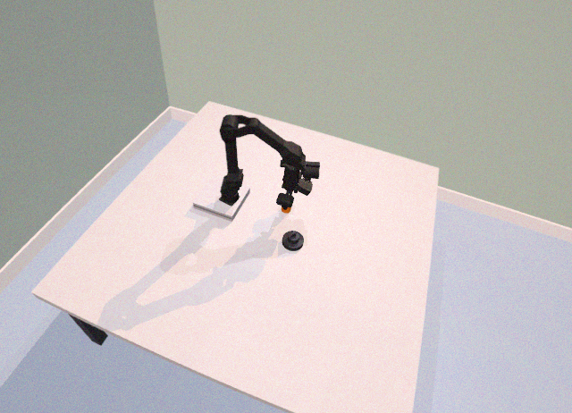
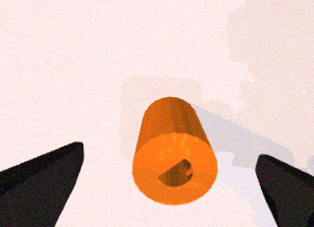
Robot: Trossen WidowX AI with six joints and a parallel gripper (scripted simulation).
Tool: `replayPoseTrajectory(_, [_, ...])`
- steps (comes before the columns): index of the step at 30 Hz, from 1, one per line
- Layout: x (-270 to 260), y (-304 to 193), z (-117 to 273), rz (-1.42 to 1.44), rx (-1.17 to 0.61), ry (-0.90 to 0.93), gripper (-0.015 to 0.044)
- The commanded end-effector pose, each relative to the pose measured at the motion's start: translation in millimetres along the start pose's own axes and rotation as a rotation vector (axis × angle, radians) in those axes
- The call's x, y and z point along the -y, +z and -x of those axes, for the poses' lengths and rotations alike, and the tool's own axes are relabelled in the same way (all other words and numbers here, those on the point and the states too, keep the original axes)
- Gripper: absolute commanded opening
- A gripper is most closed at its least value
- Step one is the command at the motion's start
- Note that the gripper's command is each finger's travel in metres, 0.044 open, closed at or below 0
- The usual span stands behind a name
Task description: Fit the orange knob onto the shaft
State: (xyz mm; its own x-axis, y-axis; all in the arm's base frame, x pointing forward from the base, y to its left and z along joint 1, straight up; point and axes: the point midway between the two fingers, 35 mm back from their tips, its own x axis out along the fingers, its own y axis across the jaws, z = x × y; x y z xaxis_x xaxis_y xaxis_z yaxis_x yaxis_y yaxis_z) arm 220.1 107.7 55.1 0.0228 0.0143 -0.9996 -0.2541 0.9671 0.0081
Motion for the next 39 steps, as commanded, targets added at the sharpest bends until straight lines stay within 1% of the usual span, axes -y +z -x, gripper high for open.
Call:
replayPoseTrajectory(1, [0.8,-0.4,-7.8,-0.006,-0.002,-0.005,0.0440])
replayPoseTrajectory(25, [1.5,-3.2,-43.2,-0.006,-0.002,-0.005,0.0440])
replayPoseTrajectory(35, [1.5,-3.2,-43.2,-0.006,-0.002,-0.005,0.0177])
replayPoseTrajectory(39, [1.5,-3.2,-43.2,-0.006,-0.002,-0.005,0.0151])
